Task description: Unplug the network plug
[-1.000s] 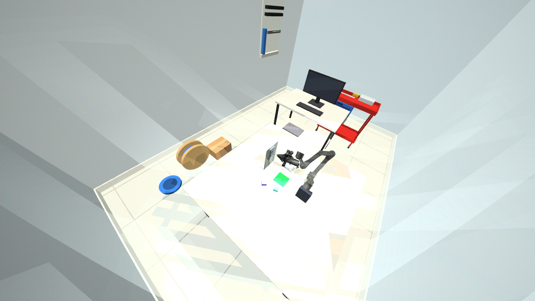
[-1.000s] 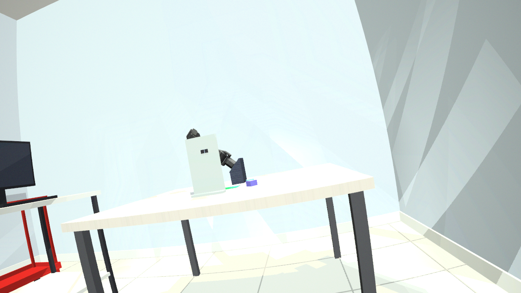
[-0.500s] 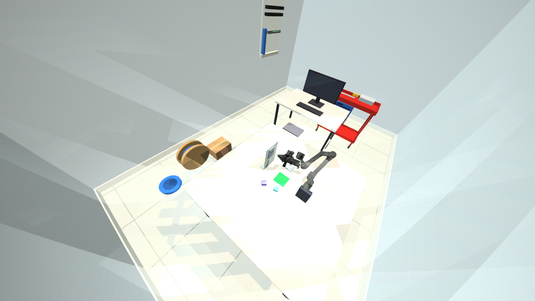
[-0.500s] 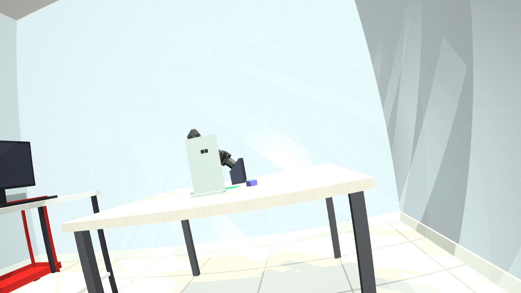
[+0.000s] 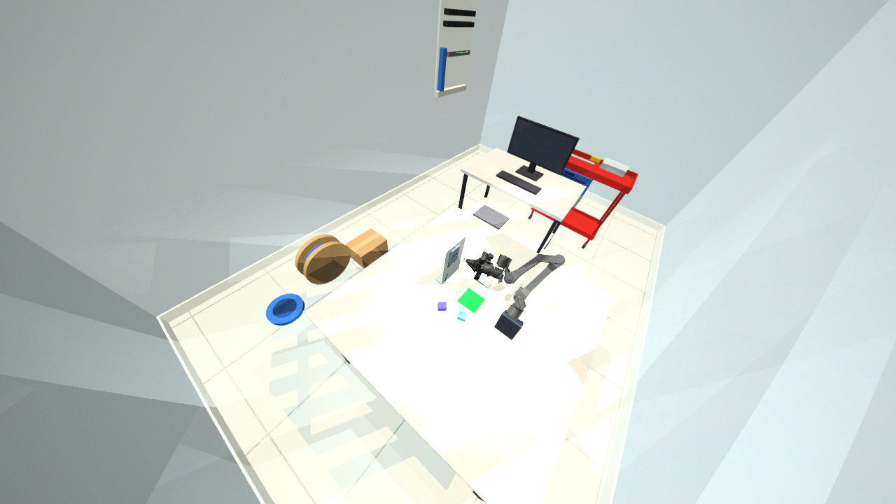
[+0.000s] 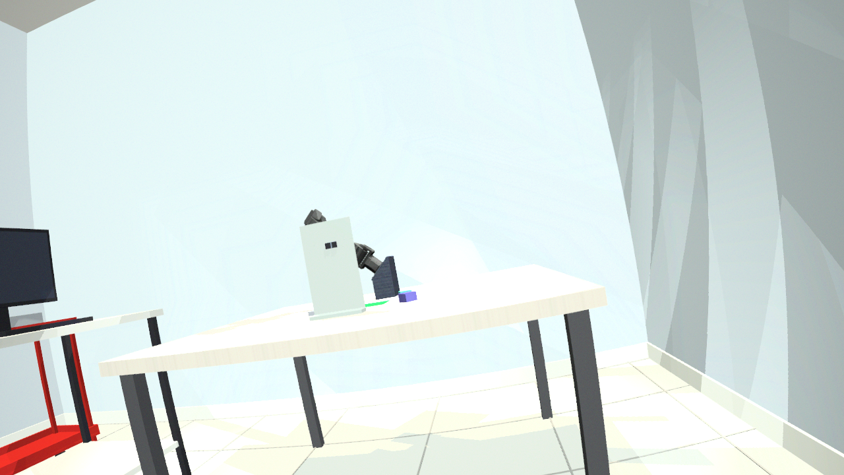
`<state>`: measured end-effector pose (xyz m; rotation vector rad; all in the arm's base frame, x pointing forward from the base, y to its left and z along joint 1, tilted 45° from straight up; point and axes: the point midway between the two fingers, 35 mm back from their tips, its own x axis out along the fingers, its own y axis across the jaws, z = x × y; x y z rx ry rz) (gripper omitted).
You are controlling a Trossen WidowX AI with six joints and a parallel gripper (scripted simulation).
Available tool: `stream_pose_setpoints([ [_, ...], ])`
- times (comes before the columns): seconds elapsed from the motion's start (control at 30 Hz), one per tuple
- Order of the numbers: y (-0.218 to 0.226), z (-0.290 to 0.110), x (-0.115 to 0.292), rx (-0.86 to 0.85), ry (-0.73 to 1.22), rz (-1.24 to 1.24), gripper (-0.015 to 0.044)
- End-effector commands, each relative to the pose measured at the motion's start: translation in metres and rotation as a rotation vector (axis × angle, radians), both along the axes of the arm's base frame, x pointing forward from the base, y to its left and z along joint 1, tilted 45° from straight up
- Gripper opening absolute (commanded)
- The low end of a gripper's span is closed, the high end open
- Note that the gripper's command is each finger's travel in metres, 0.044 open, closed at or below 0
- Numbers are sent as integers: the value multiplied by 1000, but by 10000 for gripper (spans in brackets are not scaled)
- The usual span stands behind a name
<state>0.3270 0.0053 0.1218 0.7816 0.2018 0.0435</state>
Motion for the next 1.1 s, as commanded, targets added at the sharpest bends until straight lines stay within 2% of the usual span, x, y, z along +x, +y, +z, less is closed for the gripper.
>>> stream_pose_setpoints([
  [0.0, 1, -1, -2, 1, 3, 6, 0],
  [0.6, 0, 1, -7, 1, 1, 0, 0],
  [1.07, 25, 19, -12, 3, 4, 3, 0],
])
